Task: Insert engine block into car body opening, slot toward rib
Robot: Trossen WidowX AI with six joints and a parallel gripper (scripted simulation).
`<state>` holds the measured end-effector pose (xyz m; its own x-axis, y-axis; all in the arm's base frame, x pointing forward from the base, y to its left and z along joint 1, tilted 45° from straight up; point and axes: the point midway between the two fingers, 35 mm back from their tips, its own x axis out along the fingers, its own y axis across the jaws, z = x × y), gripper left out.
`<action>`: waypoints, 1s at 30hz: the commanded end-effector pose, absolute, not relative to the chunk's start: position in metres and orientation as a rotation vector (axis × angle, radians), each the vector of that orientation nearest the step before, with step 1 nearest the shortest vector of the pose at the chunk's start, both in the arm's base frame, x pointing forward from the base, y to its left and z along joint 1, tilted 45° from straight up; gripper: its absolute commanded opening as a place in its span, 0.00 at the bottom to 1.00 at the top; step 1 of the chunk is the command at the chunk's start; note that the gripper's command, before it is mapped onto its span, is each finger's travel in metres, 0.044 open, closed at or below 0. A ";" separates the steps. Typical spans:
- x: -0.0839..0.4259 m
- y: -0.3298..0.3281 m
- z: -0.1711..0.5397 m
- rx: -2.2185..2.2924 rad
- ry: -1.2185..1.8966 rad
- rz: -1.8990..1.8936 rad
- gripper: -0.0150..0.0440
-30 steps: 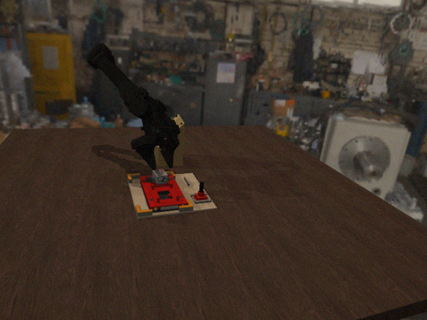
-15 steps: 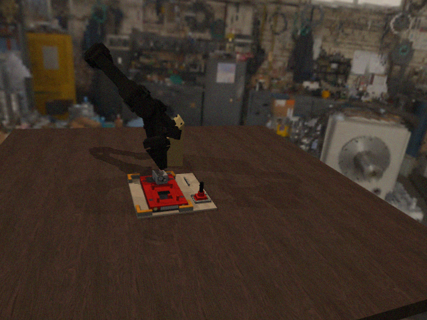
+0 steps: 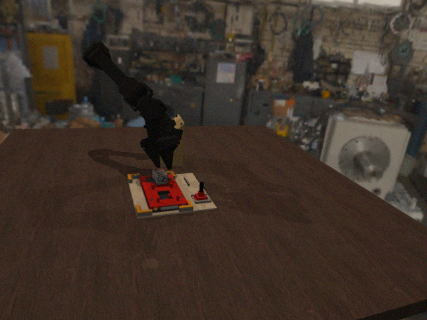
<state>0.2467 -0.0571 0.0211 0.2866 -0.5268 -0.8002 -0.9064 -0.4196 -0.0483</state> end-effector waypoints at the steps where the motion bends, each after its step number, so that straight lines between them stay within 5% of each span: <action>1: 0.249 -0.056 0.023 -2.155 1.283 1.133 1.00; 30: 0.255 -0.049 0.035 -2.548 1.040 2.254 1.00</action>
<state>0.2527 -0.0505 0.0318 0.0838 -0.6388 -0.7648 -0.2623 -0.7545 0.6016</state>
